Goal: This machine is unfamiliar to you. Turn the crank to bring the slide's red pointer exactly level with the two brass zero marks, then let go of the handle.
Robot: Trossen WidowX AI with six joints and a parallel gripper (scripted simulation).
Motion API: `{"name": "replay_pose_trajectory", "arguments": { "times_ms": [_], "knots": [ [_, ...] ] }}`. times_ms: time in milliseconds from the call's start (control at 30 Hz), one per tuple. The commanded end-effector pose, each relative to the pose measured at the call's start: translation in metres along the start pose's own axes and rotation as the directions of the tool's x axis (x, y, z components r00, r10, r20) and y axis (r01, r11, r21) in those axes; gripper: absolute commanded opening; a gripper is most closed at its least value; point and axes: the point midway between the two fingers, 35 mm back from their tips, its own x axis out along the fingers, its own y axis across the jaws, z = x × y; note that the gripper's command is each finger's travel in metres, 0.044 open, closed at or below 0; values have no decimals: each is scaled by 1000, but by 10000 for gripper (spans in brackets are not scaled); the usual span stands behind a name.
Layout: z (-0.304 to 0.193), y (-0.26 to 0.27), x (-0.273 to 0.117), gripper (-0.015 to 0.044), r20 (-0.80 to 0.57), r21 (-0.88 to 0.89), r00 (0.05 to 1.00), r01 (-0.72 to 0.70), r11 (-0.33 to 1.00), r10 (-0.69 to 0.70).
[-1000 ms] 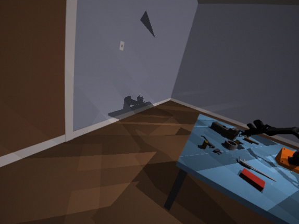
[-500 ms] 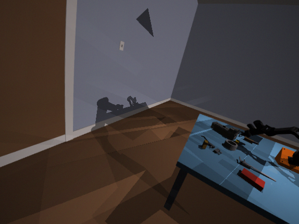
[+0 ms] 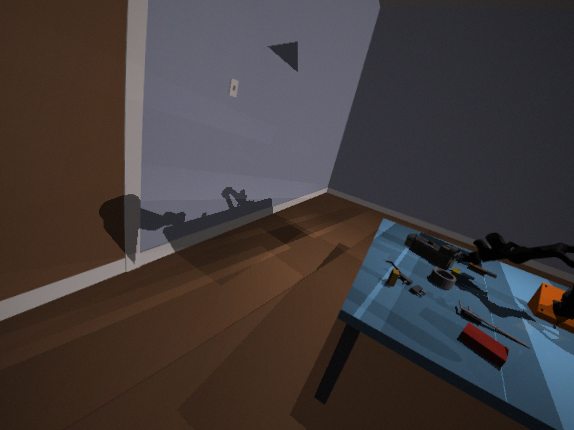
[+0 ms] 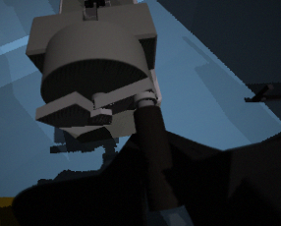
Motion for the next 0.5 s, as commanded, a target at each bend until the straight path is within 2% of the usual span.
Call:
{"name": "replay_pose_trajectory", "arguments": {
  "times_ms": [0,467],
  "knots": [
    [-6,-3,6,0,-8,5,1000,13,1000,-13],
    [-20,2,20,0,-9,6,1000,12,1000,-12]
  ]
}}
